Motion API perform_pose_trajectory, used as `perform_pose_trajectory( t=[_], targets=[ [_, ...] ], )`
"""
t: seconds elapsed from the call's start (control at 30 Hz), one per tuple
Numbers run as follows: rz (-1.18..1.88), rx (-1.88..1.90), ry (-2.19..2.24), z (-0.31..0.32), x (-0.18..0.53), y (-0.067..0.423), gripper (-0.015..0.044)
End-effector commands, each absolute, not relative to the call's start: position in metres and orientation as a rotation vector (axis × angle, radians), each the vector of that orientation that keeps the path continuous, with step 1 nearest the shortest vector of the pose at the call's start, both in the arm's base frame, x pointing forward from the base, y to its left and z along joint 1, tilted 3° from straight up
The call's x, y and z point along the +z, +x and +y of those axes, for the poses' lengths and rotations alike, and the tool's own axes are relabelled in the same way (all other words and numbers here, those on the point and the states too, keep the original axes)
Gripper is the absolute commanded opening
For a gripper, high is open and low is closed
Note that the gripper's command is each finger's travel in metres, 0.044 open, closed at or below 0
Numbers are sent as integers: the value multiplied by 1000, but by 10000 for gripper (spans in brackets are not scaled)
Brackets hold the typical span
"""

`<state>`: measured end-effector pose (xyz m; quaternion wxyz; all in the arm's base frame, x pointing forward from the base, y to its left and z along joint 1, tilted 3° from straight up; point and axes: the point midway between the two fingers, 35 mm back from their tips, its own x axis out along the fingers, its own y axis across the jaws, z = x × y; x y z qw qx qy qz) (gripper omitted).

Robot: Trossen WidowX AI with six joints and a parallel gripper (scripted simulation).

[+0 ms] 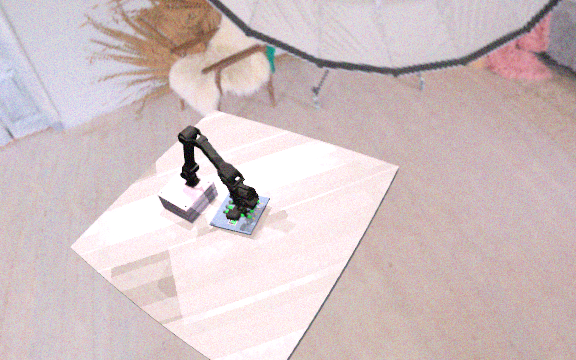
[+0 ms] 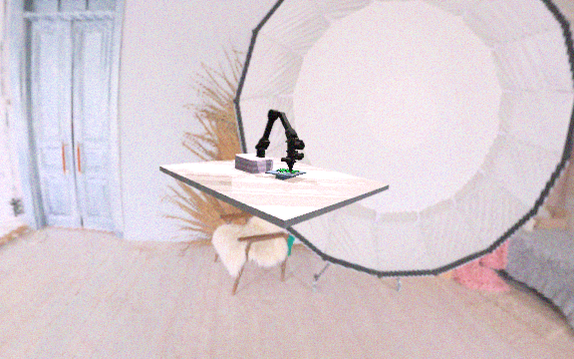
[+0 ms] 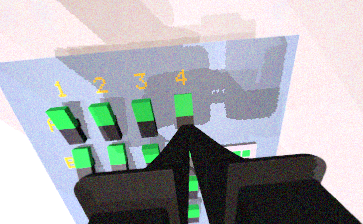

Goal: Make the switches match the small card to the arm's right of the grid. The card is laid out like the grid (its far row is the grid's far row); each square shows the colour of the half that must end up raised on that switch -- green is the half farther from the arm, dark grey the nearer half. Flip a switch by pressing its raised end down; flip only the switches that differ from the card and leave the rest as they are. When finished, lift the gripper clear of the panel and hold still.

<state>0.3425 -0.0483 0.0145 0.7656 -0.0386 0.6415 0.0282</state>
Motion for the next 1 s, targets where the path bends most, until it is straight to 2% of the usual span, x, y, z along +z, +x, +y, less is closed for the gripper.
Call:
perform_pose_trajectory(
  t=[0.0,0.97],
  targets=[
    [1395,66,-83,-48,13,342,0],
    [1395,66,-83,-48,9,343,0]
  ],
)
